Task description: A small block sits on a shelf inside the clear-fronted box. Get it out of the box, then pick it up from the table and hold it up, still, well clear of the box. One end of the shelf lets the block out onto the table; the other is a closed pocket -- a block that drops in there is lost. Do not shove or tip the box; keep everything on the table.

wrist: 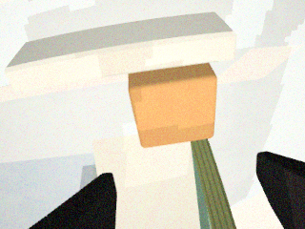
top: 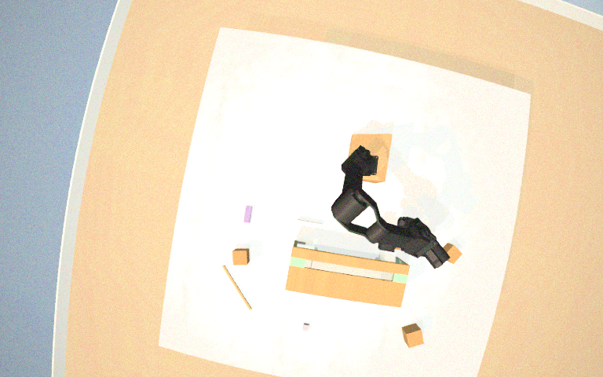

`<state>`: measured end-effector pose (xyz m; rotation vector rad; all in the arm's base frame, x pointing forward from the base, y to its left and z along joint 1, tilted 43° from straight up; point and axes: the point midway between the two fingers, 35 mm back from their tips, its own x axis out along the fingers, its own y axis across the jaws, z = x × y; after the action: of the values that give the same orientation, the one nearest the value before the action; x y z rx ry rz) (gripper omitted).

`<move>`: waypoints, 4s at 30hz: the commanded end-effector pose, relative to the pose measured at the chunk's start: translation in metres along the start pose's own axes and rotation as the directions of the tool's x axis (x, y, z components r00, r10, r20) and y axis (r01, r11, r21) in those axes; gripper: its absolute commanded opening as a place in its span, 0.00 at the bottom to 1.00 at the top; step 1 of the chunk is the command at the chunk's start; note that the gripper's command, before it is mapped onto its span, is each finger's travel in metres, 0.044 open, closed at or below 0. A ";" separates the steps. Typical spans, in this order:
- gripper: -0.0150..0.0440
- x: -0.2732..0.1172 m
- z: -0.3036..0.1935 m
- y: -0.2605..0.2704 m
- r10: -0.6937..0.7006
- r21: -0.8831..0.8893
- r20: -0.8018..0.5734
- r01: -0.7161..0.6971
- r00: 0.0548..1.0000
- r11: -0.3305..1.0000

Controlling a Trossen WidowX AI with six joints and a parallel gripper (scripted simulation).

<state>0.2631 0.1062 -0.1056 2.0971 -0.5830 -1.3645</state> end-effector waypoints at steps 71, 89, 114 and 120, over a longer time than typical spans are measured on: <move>0.25 -0.102 -0.024 0.022 -0.174 -0.355 -0.015 0.157 0.985 0.921; 0.25 -0.124 -0.023 0.031 -0.228 -0.457 -0.019 0.194 0.973 0.868; 0.25 -0.124 -0.023 0.031 -0.228 -0.457 -0.019 0.194 0.973 0.868; 0.25 -0.124 -0.023 0.031 -0.228 -0.457 -0.019 0.194 0.973 0.868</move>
<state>0.2359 0.1658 0.0059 1.8502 0.0040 -1.3736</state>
